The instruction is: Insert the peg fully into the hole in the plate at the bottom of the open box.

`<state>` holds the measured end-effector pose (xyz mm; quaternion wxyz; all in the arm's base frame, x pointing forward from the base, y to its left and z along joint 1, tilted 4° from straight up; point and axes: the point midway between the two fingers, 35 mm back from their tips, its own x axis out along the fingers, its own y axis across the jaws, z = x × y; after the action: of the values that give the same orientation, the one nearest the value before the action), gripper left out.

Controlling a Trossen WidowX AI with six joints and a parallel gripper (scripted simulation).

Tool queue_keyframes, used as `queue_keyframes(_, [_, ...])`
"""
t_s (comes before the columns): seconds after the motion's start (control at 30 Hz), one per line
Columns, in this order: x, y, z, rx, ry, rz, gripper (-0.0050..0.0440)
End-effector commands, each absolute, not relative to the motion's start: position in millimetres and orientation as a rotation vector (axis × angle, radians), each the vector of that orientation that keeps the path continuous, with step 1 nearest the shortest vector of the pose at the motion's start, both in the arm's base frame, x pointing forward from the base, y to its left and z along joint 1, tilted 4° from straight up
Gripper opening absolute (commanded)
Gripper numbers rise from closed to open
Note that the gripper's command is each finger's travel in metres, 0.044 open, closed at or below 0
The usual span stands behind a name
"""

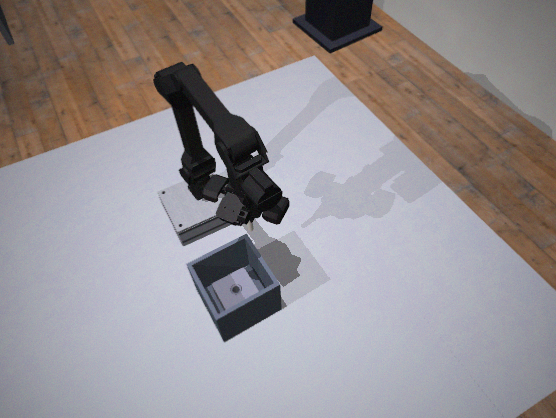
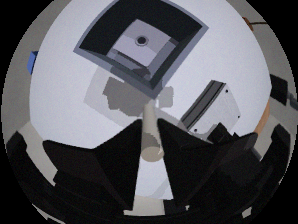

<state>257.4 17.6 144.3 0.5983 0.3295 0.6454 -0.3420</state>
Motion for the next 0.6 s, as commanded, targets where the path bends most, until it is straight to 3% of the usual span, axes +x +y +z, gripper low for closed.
queue_keyframes(0.0, [265.7, 10.2, 145.4, 0.762, 1.493, -0.798, 0.0000])
queue_keyframes(0.57, [299.2, -25.3, 145.0, 0.762, 1.492, -0.798, 0.0000])
